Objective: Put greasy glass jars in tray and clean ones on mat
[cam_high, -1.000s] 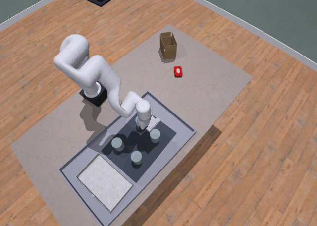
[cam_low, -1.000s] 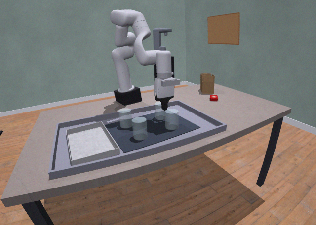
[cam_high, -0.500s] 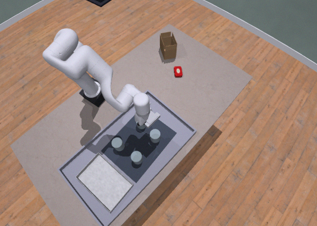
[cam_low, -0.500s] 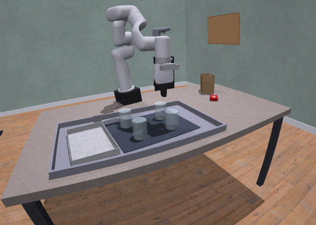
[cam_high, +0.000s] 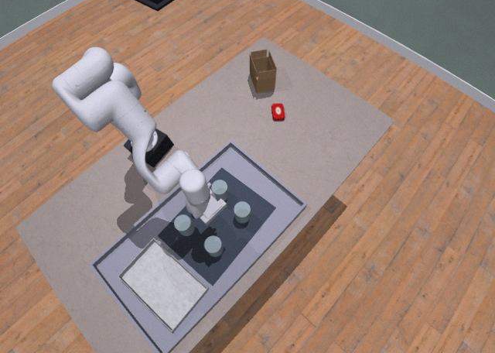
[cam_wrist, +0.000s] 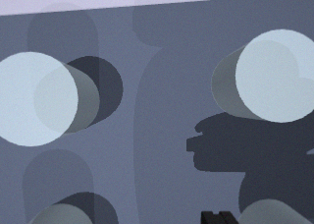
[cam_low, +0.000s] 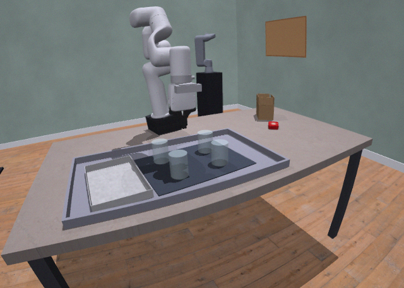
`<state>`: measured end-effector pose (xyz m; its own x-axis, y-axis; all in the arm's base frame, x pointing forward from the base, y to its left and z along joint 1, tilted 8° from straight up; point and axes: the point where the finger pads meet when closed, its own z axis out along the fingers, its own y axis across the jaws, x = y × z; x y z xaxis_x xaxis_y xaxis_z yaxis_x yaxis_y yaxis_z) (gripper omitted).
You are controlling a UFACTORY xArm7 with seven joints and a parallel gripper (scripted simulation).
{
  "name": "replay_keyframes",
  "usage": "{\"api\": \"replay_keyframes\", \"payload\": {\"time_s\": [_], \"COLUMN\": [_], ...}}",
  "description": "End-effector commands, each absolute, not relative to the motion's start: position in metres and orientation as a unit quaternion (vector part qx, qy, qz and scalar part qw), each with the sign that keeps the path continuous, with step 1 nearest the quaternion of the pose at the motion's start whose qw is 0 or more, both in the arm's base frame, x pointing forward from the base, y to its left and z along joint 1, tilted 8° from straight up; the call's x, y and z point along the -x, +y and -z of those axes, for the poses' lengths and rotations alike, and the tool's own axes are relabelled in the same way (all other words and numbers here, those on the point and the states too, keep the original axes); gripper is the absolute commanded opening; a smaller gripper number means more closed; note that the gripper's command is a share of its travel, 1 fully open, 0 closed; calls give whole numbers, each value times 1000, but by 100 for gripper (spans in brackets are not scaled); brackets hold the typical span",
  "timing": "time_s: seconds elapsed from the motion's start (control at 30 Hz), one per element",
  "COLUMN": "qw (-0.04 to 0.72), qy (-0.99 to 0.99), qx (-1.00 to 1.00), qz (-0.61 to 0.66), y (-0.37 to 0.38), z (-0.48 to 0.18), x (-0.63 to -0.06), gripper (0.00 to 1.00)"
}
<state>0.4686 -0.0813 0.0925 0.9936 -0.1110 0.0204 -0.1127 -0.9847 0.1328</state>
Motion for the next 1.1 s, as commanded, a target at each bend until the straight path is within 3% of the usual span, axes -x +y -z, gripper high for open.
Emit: {"api": "replay_keyframes", "payload": {"time_s": [0.0, 0.27, 1.07], "qw": [65, 65, 65], "qy": [-53, -53, -53], "qx": [-996, -996, -996], "qz": [-9, -9, -9], "y": [-102, -166, -176], "z": [-97, -106, -30], "x": [-470, -464, -465], "gripper": [0, 0, 0]}}
